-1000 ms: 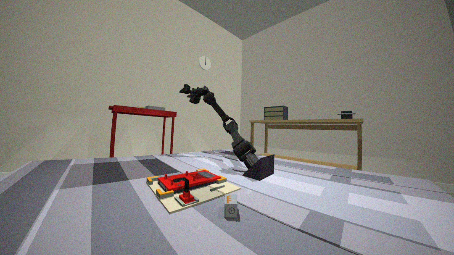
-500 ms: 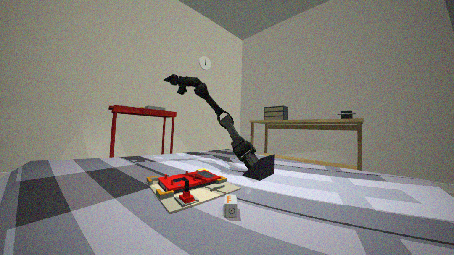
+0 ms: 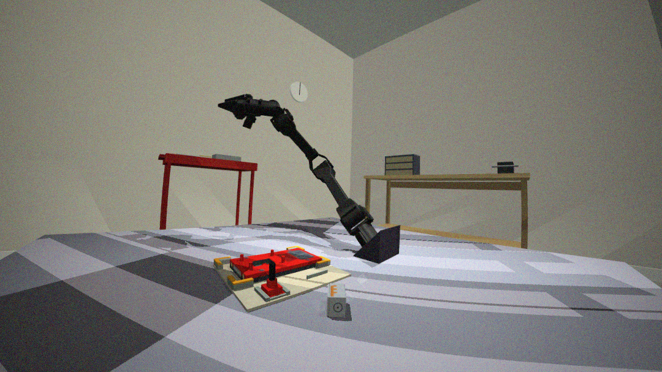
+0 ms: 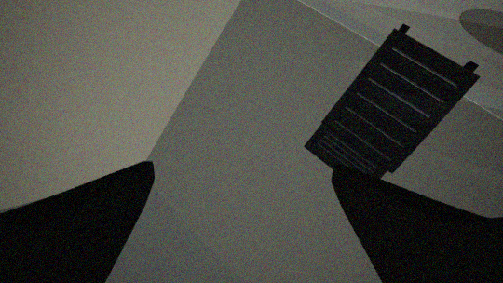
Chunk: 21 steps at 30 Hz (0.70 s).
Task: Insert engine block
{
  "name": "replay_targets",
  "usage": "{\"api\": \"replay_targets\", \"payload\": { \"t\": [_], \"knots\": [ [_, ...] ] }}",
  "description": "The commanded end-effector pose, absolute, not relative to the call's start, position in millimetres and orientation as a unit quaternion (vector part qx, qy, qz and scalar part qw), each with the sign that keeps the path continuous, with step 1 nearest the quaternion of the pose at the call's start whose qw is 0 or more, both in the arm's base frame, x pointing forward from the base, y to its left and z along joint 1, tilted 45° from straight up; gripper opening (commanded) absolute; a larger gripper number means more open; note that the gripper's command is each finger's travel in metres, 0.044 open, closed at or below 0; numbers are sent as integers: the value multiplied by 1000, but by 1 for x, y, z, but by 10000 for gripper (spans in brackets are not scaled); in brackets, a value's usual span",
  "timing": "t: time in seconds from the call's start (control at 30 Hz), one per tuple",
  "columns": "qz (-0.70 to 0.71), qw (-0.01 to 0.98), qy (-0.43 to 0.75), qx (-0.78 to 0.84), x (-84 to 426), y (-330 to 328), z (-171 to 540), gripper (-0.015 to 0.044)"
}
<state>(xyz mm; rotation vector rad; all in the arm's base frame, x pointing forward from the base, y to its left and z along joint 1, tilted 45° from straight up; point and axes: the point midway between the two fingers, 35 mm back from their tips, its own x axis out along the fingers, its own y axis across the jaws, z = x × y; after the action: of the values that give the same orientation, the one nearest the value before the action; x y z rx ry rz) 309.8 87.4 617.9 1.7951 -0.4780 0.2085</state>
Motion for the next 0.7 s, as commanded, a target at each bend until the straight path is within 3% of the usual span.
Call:
{"api": "replay_targets", "payload": {
  "t": [0.0, 0.67],
  "knots": [
    [65, 628, -161, 759, 337, 113, 588, 440],
    [-77, 772, 77, 626, 422, 221, 396, 440]
  ]
}}
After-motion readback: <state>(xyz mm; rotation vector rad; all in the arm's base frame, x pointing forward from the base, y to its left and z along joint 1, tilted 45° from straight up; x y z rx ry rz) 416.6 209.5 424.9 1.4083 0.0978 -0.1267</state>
